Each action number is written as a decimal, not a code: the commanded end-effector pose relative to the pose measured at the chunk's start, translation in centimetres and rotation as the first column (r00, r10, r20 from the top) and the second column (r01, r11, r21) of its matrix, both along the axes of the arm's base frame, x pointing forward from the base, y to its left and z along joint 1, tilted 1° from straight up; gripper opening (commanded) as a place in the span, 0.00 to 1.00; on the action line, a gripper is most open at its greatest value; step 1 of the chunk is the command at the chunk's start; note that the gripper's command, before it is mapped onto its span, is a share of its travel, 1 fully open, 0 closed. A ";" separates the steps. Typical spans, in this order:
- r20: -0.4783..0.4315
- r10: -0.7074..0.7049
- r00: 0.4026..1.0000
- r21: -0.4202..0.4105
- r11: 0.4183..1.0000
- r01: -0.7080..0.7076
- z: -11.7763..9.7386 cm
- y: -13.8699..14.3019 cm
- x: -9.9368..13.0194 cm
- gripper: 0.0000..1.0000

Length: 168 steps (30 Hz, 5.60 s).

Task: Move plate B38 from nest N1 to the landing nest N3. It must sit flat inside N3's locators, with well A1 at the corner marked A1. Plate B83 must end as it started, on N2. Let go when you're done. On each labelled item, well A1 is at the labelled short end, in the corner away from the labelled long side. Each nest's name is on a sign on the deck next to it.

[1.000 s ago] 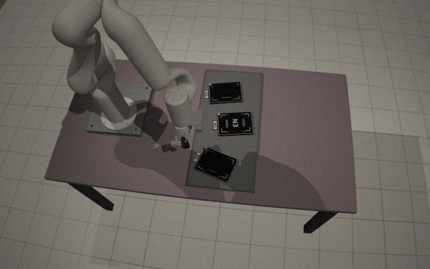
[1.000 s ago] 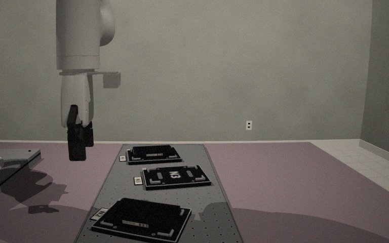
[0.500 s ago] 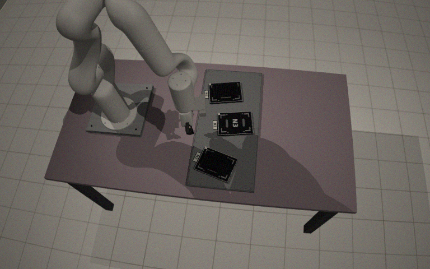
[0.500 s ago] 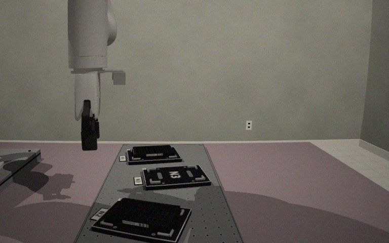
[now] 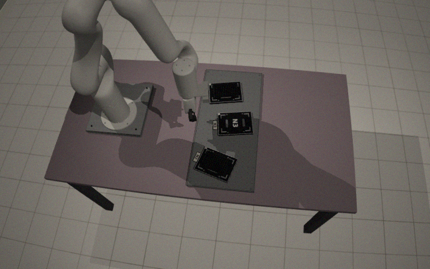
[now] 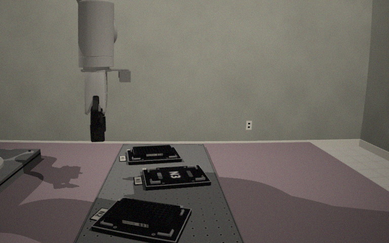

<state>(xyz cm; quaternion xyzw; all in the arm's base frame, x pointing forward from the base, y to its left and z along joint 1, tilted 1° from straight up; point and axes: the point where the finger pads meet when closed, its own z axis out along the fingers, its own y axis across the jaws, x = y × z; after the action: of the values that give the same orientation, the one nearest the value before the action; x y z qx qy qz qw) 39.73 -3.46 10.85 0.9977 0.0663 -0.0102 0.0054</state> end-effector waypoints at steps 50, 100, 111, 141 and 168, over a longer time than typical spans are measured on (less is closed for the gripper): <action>0.002 -0.001 1.000 -0.002 1.000 0.001 -0.2 14.2 1.2 1.00; 0.002 -0.001 1.000 -0.002 1.000 0.001 -0.4 18.4 11.4 1.00; 0.002 -0.001 1.000 -0.002 1.000 0.001 -0.5 19.2 13.2 1.00; 0.002 -0.001 1.000 -0.002 1.000 0.001 -3.6 19.1 13.1 1.00; 0.002 -0.001 1.000 -0.002 1.000 0.001 -7.5 19.1 13.1 1.00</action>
<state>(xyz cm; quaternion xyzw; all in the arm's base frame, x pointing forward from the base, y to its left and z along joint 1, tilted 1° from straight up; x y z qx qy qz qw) 52.71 15.60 3.76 0.9977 0.0660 -0.0104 0.0068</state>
